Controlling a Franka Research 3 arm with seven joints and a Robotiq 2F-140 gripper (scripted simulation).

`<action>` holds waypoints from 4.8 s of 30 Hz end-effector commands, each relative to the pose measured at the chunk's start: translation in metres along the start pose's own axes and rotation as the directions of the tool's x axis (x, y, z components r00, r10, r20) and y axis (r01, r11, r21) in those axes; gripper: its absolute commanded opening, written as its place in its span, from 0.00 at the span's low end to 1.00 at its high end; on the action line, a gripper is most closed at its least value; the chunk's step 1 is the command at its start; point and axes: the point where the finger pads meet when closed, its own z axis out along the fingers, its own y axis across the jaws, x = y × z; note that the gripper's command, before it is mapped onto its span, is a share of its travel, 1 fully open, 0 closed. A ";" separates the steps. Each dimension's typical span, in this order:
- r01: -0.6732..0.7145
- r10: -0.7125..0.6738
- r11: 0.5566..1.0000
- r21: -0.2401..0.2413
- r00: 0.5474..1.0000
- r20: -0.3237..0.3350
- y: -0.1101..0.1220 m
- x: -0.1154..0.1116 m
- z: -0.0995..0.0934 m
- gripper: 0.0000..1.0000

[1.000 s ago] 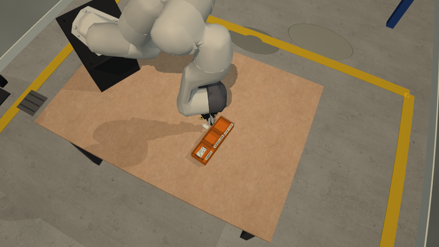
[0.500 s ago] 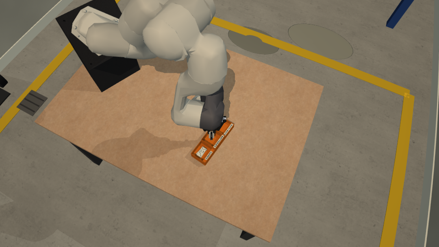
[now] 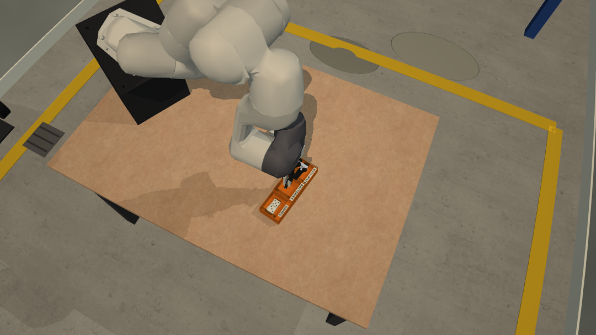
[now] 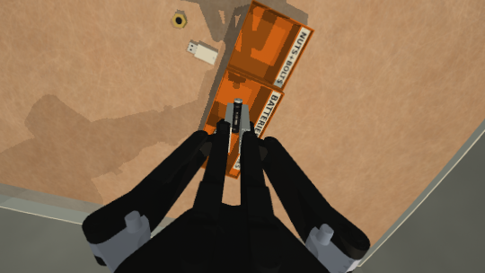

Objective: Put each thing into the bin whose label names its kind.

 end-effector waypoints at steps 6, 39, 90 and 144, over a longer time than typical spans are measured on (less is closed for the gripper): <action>-0.258 0.258 0.966 -0.010 0.966 -0.016 0.001 0.002 0.000 0.03; -0.285 0.284 0.959 -0.013 0.959 -0.018 0.001 0.000 0.012 0.03; -0.285 0.284 0.959 -0.013 0.959 -0.018 0.002 -0.001 0.051 0.15; -0.285 0.284 0.959 -0.013 0.959 -0.018 0.001 -0.002 0.000 0.15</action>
